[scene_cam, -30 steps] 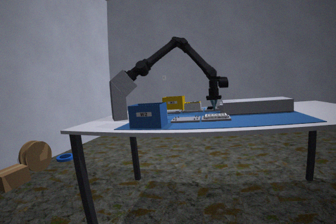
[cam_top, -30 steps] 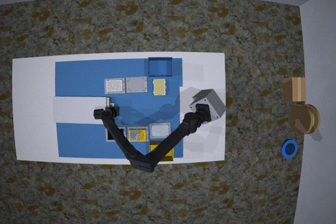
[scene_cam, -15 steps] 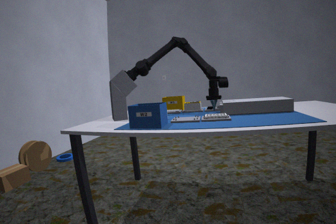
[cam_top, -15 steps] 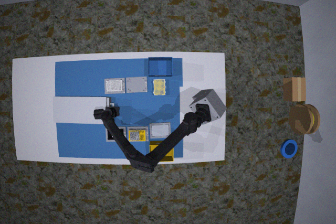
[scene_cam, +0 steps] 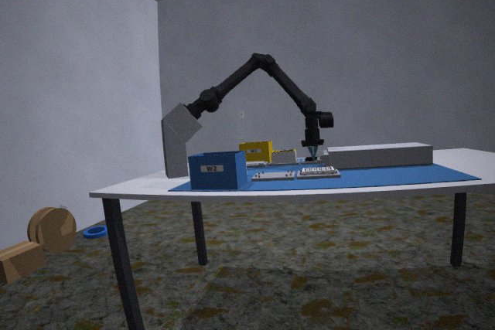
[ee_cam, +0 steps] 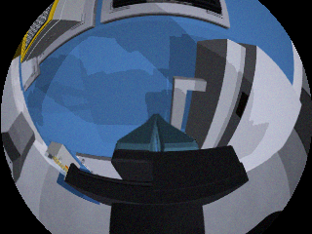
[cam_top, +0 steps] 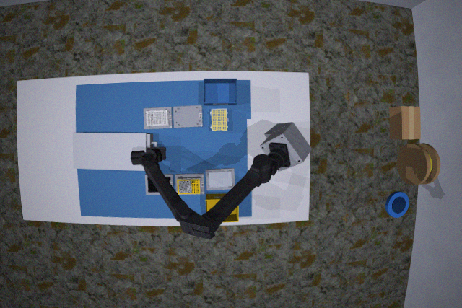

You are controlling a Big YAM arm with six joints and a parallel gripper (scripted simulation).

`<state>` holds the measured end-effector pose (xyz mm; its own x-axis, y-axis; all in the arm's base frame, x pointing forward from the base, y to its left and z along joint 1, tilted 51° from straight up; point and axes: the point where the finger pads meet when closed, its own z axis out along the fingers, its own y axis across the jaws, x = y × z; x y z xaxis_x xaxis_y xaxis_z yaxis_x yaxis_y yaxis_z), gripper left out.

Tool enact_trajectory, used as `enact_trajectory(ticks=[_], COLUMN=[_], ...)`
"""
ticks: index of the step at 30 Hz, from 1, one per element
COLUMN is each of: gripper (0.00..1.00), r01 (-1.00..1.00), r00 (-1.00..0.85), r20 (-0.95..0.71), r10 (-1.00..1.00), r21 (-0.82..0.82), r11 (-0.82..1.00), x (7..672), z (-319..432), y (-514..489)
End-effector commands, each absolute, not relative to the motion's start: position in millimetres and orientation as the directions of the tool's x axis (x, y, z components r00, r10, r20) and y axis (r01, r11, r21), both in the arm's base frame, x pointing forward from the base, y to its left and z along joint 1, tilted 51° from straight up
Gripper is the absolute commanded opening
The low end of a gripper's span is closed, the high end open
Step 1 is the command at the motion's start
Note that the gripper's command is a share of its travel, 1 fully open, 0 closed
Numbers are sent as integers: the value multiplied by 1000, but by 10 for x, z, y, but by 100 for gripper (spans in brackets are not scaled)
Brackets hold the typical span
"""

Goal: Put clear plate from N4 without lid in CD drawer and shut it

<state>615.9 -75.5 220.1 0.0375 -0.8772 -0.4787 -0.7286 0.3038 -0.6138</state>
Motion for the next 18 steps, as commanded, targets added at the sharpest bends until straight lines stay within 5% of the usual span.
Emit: enact_trajectory(ticks=[1, 18], gripper=[0, 0], r01=[-693, -700], r00=[24, 41], r20=[-472, -472], r10=[-881, -881], r21=[-644, -643], r11=[326, 312], x=[6093, 5968], z=[2379, 2245], y=[-919, -735])
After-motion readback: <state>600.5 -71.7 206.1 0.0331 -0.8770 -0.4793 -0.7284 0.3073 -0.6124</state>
